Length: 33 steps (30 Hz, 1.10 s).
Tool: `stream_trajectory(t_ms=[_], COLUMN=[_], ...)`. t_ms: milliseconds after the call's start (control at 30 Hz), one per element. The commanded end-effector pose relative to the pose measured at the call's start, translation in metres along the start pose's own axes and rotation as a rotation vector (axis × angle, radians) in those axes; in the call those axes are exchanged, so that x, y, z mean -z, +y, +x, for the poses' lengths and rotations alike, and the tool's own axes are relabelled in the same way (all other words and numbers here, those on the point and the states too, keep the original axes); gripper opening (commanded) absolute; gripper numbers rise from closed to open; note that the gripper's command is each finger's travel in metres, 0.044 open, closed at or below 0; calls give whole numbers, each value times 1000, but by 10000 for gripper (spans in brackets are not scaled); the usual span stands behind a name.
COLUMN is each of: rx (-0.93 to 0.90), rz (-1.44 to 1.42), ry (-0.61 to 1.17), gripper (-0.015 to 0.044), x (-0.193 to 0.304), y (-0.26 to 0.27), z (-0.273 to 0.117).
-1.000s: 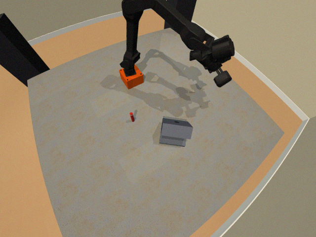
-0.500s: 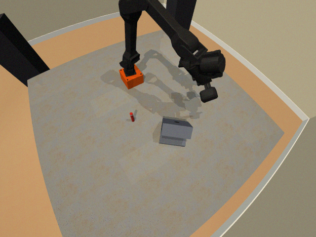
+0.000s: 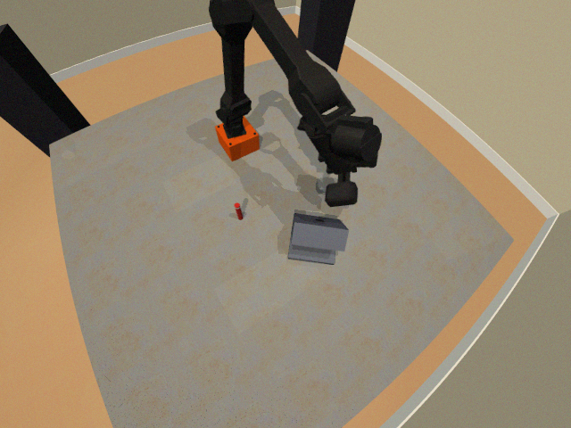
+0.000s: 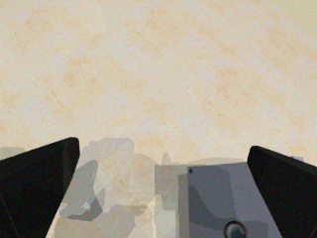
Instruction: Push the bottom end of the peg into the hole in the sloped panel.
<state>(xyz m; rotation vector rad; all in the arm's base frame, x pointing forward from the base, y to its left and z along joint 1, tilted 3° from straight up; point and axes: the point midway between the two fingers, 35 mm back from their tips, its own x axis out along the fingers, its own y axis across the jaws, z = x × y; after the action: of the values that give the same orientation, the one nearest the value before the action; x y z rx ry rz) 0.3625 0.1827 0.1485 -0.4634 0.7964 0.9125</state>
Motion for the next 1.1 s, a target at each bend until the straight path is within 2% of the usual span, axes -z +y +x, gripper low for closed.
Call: stream_trajectory(t_ms=[0,533,1067], rx=[28,136,204], rz=[41,228,427], ry=[55,241,431], gripper=[440,440,440], x=[22,100,180], y=[-12,-59,-78], z=[-3,-32,-71])
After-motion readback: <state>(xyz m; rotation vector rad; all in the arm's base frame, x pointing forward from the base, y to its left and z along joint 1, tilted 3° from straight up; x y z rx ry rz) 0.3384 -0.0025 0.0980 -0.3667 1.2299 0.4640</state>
